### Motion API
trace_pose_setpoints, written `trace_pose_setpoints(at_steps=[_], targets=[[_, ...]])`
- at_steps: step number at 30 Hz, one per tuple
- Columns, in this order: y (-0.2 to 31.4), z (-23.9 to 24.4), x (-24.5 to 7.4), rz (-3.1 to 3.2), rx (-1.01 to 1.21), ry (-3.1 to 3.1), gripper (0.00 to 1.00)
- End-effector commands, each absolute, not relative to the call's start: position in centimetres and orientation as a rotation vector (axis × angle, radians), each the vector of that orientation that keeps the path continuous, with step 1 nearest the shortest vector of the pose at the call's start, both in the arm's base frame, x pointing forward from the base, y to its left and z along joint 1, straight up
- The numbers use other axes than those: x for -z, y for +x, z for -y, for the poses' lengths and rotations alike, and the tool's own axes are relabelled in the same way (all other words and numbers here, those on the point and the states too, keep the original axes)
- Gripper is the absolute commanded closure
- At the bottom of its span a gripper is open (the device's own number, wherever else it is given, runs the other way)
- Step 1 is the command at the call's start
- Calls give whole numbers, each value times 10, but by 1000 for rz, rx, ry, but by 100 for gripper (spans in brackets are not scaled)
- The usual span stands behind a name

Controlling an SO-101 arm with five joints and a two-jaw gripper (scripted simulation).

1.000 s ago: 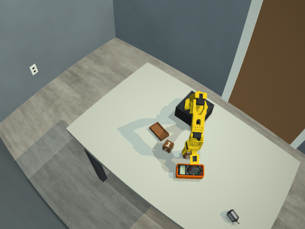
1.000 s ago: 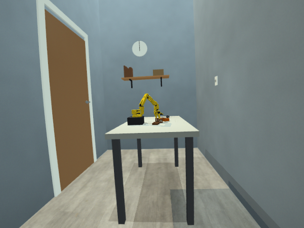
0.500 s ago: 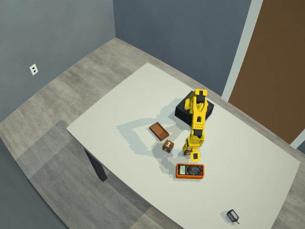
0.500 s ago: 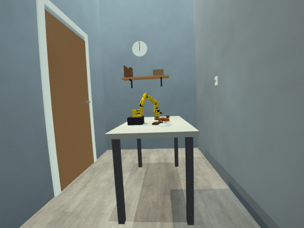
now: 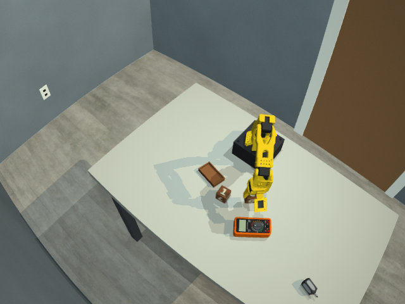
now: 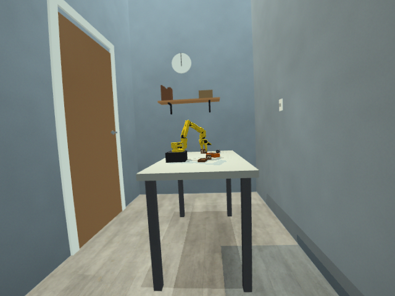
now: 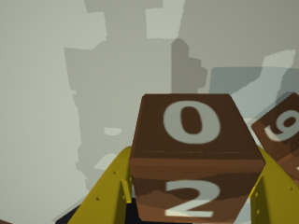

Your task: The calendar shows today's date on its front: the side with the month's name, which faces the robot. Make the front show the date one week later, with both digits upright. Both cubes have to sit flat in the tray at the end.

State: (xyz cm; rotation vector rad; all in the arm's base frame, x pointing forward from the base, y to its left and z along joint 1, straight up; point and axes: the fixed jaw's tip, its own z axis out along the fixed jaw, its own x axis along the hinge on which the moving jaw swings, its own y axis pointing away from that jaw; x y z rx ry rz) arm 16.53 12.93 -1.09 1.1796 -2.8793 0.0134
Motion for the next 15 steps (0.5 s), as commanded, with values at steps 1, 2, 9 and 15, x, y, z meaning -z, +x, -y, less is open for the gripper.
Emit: trace_pose_setpoints(at_steps=[1,2,9,15], targets=[[169,-134,4,2914,2,1191,100],[169,-134,4,2918,4,1191,100],[172,-136,9,3017,44,1197,100],[175,-137,12,3113,88,1199,100]])
